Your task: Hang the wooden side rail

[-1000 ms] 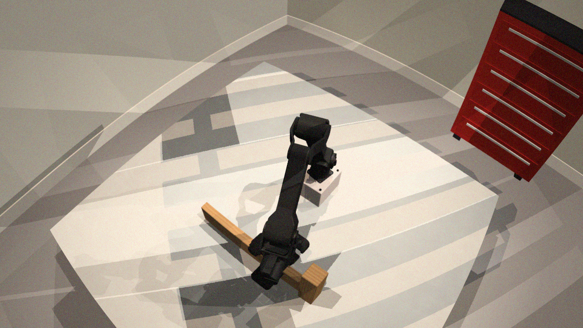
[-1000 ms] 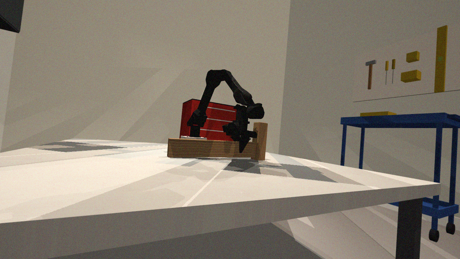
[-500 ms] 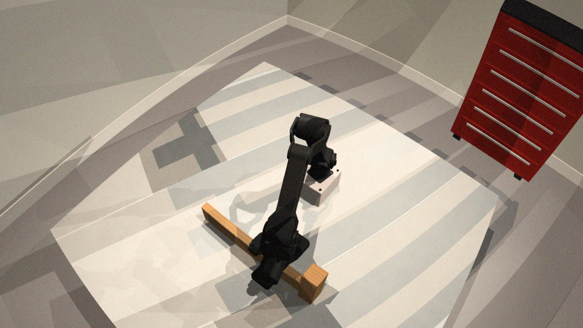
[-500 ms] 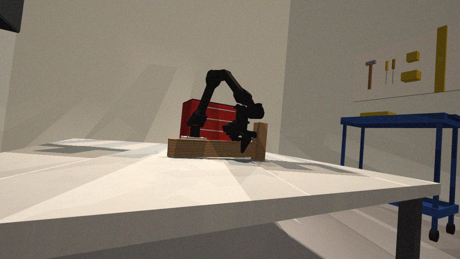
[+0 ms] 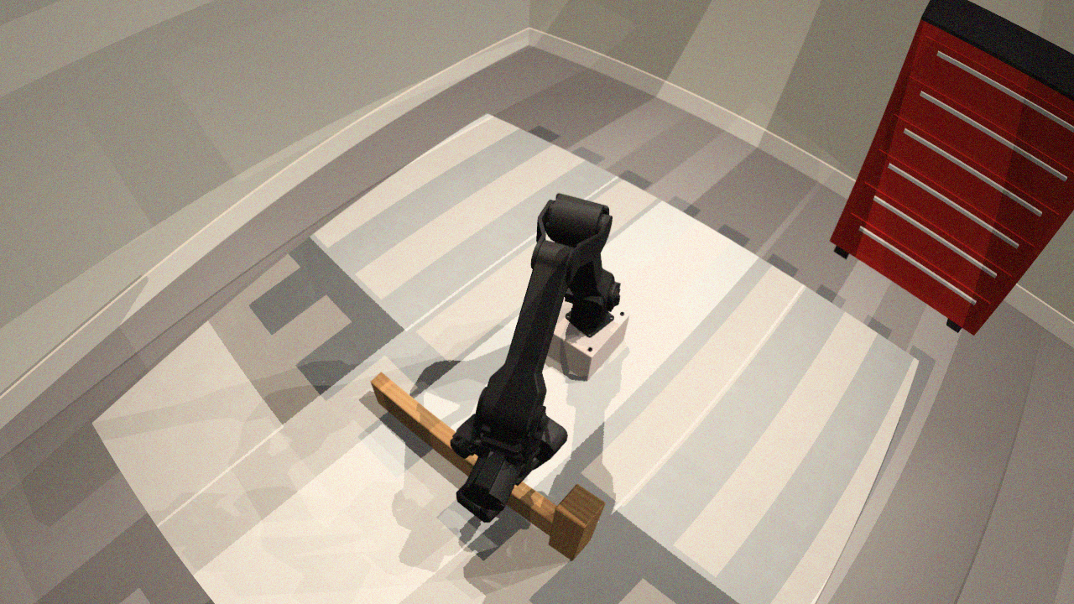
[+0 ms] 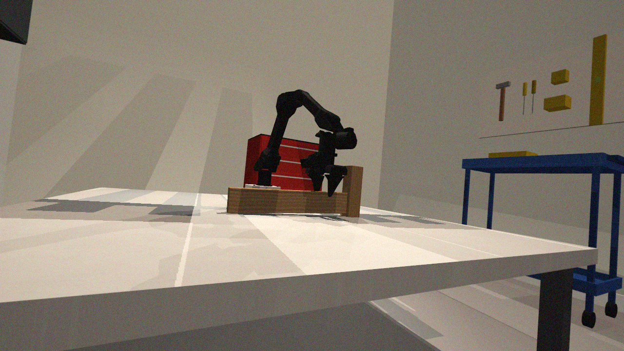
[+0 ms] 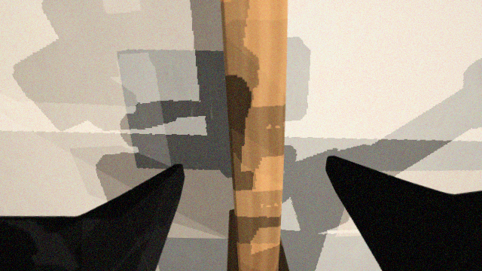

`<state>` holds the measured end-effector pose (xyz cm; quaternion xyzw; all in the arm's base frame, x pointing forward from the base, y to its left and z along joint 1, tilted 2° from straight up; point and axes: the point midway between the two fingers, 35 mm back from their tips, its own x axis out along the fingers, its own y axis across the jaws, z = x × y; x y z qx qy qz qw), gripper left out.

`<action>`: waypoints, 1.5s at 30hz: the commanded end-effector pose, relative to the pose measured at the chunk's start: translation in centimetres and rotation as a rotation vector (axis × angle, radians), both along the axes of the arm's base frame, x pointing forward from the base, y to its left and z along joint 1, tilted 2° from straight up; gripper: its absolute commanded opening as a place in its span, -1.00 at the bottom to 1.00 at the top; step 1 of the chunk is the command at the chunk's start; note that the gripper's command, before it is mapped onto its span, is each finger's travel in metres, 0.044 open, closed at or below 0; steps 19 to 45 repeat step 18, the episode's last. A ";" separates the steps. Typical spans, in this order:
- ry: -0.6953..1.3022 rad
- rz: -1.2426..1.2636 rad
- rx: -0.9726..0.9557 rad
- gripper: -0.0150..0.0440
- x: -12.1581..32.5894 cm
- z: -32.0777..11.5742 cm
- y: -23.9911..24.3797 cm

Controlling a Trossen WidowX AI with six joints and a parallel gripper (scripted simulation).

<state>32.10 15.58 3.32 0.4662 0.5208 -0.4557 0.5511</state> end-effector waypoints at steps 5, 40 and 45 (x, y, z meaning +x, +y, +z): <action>-0.001 -0.004 0.002 1.00 0.3 0.3 -2.1; 0.001 -0.017 -0.001 1.00 0.4 0.2 -1.9; 0.001 -0.017 -0.001 1.00 0.4 0.2 -1.9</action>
